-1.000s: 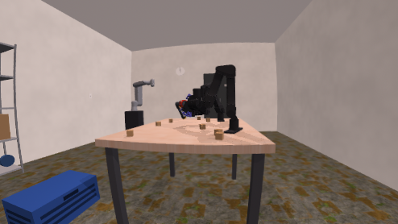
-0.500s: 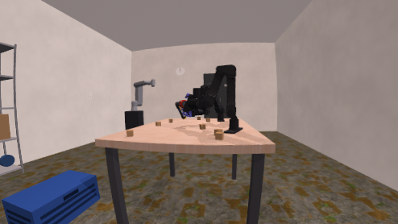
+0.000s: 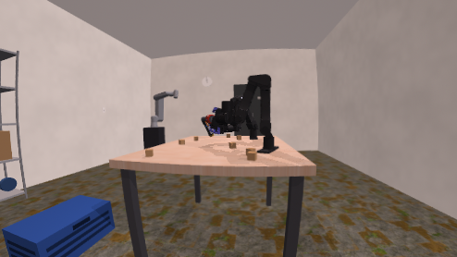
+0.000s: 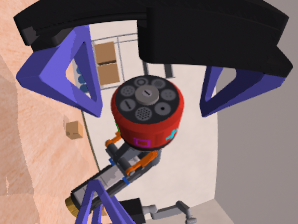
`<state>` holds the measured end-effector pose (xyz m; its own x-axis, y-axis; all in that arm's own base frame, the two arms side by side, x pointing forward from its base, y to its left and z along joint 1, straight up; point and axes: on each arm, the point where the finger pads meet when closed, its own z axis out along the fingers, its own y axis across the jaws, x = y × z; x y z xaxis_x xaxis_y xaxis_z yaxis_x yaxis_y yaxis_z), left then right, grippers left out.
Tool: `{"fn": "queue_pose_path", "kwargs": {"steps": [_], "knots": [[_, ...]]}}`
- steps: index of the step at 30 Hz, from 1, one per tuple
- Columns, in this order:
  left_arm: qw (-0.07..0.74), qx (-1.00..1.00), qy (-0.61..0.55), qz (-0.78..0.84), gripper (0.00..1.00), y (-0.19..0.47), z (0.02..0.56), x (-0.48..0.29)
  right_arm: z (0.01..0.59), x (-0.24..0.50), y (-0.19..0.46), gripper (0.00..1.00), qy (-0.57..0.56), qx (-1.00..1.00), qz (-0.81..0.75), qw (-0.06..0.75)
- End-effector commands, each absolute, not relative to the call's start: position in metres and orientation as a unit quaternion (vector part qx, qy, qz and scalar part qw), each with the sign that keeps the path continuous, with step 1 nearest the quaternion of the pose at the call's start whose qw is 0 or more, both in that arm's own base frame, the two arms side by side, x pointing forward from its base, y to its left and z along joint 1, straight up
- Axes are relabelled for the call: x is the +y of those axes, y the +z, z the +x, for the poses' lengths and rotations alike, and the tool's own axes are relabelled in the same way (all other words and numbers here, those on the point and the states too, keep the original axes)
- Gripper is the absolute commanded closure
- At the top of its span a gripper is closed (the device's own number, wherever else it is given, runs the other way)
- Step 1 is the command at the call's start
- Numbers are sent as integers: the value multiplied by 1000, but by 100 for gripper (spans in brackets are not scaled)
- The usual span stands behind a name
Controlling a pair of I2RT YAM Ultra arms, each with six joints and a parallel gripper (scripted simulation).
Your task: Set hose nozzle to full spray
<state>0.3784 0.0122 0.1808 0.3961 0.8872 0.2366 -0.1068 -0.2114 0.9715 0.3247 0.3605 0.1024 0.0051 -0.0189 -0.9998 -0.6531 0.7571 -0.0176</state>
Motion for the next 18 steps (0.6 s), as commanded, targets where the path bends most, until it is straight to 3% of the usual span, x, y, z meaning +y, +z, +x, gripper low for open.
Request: {"fn": "queue_pose_path", "kwargs": {"steps": [1, 14, 15, 18], "knots": [[552, 306, 459, 626, 8, 189, 380, 13, 327, 367, 155, 65, 276, 612, -217, 709], [548, 284, 481, 623, 8, 201, 394, 7, 327, 367, 155, 65, 276, 612, -217, 709], [548, 288, 477, 625, 100, 199, 395, 7, 327, 367, 155, 65, 276, 612, -217, 709], [547, 294, 471, 627, 100, 192, 395, 9, 327, 367, 155, 65, 276, 612, -217, 709]]}}
